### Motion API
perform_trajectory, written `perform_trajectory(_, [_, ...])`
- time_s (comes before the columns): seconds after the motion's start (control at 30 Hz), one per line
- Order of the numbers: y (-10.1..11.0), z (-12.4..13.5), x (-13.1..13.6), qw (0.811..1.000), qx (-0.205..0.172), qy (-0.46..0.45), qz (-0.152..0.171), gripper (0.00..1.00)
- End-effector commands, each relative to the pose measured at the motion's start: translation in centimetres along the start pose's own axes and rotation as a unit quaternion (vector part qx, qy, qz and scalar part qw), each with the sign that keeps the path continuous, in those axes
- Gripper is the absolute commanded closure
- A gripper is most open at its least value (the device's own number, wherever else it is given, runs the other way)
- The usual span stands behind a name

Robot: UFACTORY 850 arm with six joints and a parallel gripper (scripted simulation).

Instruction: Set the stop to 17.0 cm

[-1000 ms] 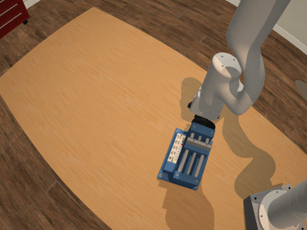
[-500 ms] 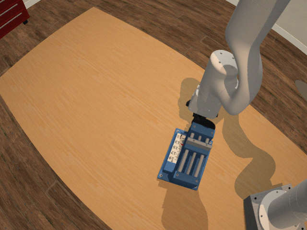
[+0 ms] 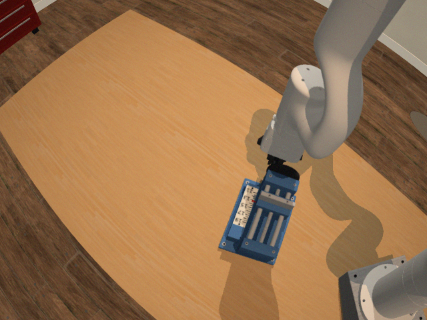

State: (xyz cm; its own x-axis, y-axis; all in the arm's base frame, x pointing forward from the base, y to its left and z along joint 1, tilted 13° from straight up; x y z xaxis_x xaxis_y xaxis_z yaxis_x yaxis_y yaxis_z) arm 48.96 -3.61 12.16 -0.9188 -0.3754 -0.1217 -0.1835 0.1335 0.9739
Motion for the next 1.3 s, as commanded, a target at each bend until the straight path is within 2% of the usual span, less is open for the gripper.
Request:
perform_trajectory(0.0, [0.5, 0.0, -0.1, 1.0, -0.002, 0.0, 0.003, 0.94])
perform_trajectory(0.4, [2.3, -0.1, 0.1, 1.0, -0.002, 0.0, 0.003, 0.94])
perform_trajectory(0.6, [4.0, -0.3, 2.5, 1.0, -0.002, 0.0, 0.003, 0.94])
perform_trajectory(1.27, [3.1, -0.6, 5.2, 1.0, -0.002, 0.0, 0.003, 0.94])
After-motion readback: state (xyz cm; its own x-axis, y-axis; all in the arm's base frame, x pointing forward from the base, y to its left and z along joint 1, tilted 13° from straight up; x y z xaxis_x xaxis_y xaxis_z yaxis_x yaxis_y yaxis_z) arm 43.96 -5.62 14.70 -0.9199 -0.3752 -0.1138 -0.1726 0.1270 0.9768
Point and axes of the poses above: the point where the finger pads meet when closed, its own y axis back along the fingers, its own x axis across the jaws, z = x × y, the point moved 4 cm from there along y, back along the fingers, and after that the axes turned 6 degrees about -y, right-handed, at the moved point
